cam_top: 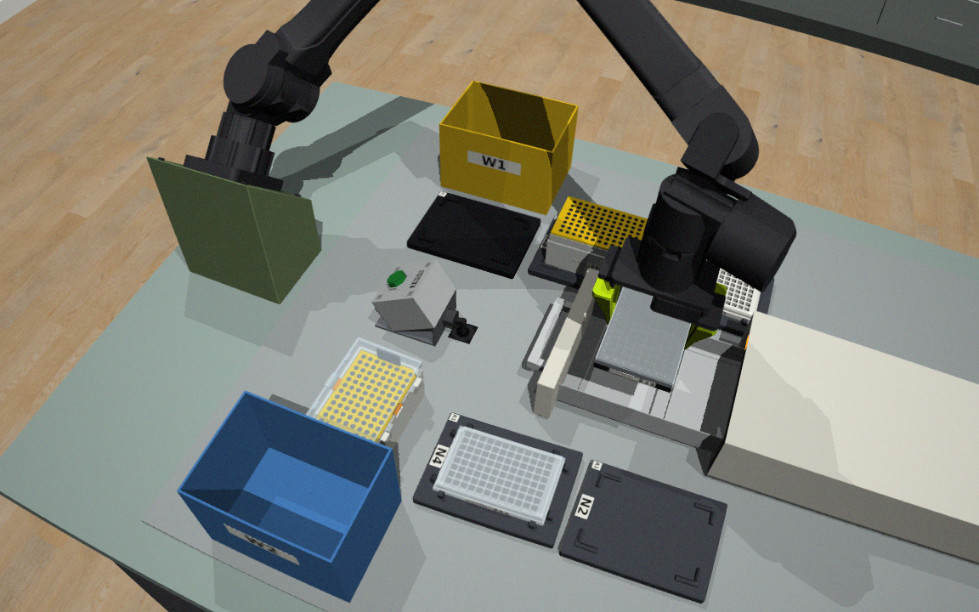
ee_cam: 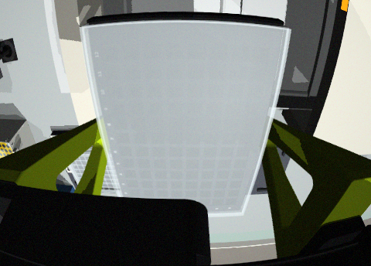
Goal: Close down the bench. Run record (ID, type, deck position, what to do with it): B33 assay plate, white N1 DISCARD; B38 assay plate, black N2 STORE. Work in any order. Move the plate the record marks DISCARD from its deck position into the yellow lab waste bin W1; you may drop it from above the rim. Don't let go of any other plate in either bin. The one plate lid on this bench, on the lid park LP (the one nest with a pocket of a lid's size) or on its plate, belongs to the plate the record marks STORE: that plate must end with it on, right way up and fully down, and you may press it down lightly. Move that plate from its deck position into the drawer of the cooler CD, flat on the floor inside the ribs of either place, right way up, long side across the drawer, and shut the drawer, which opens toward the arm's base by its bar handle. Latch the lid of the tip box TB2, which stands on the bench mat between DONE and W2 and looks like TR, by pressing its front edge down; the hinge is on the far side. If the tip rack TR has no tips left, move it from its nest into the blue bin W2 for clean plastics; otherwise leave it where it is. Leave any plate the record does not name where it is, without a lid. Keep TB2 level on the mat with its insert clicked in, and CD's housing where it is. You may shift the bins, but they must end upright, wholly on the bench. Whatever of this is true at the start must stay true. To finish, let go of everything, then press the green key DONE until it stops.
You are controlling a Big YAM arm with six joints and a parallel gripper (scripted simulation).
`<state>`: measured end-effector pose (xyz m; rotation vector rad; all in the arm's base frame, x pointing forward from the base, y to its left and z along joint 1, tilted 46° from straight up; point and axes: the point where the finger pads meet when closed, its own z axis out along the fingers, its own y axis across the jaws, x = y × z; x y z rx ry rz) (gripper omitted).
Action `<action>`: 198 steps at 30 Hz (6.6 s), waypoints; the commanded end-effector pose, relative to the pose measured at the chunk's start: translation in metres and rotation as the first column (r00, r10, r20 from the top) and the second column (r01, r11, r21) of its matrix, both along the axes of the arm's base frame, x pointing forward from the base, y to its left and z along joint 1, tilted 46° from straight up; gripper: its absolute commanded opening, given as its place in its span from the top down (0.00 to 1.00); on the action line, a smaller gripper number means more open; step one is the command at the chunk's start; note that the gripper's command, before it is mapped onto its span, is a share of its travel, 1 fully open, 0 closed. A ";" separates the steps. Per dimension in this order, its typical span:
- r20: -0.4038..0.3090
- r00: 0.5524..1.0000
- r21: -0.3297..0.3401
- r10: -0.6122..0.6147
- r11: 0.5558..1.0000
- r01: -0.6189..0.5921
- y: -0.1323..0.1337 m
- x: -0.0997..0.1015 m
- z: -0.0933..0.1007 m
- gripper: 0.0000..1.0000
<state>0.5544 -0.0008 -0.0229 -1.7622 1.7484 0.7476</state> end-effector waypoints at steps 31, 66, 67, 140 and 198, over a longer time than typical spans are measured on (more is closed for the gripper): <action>0.029 0.999 -0.004 -0.038 0.999 0.038 0.008 -0.008 0.043 1.00; 0.036 0.999 -0.004 -0.029 1.000 0.029 0.020 -0.008 0.040 1.00; 0.036 0.999 -0.004 -0.029 1.000 0.029 0.020 -0.008 0.040 1.00; 0.008 0.999 0.002 -0.038 0.999 0.038 0.074 -0.011 -0.035 1.00; 0.030 0.999 0.002 -0.033 0.999 0.033 0.088 0.006 -0.037 1.00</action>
